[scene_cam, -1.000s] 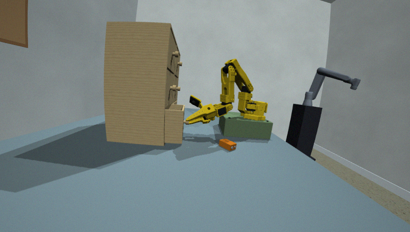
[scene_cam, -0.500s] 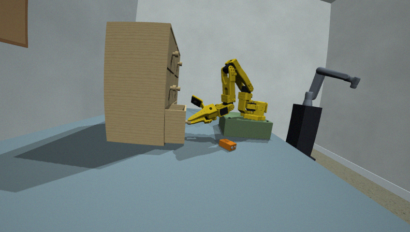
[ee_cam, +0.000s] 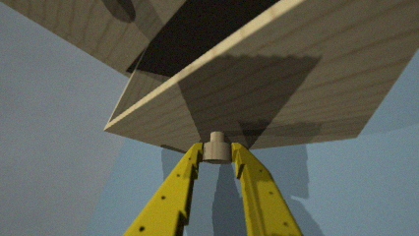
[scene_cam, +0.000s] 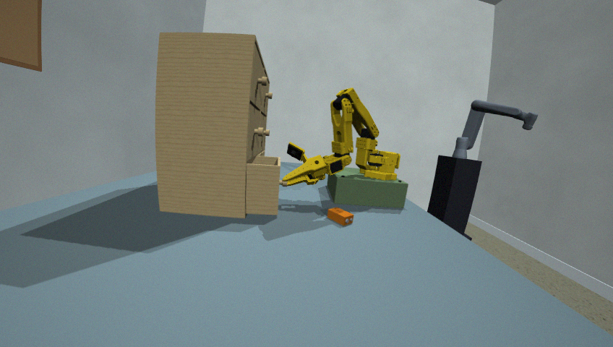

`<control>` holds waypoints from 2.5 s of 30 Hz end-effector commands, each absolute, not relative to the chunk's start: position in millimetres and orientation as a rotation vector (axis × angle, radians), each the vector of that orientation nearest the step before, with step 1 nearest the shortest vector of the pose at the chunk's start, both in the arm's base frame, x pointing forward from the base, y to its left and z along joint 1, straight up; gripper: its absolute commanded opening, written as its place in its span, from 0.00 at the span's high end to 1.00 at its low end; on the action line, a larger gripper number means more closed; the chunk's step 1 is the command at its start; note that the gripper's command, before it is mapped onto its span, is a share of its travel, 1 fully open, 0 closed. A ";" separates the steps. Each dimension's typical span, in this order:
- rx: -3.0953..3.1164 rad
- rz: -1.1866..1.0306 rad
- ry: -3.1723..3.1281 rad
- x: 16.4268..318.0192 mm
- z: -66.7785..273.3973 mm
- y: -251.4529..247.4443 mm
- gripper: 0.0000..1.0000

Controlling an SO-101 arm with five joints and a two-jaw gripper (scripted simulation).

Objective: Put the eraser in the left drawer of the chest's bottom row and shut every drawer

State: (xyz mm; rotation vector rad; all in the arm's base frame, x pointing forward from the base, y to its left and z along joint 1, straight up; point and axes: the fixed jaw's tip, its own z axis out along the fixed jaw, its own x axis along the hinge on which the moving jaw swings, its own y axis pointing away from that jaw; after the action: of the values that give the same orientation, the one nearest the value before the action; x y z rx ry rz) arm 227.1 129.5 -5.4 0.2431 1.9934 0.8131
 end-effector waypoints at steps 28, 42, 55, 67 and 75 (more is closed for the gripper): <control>0.205 0.848 2.006 214.2 -6.0 135.8 1.00; 0.205 0.848 2.006 214.2 -6.0 135.8 0.98; 0.205 0.848 2.006 214.2 -6.0 135.8 0.88; 0.205 0.848 2.006 214.2 -6.0 135.8 0.82; 0.200 0.848 2.013 211.9 -6.1 135.7 0.79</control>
State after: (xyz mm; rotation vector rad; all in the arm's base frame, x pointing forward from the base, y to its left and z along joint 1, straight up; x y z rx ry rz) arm 217.4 134.9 -4.0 0.2081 1.9951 0.8434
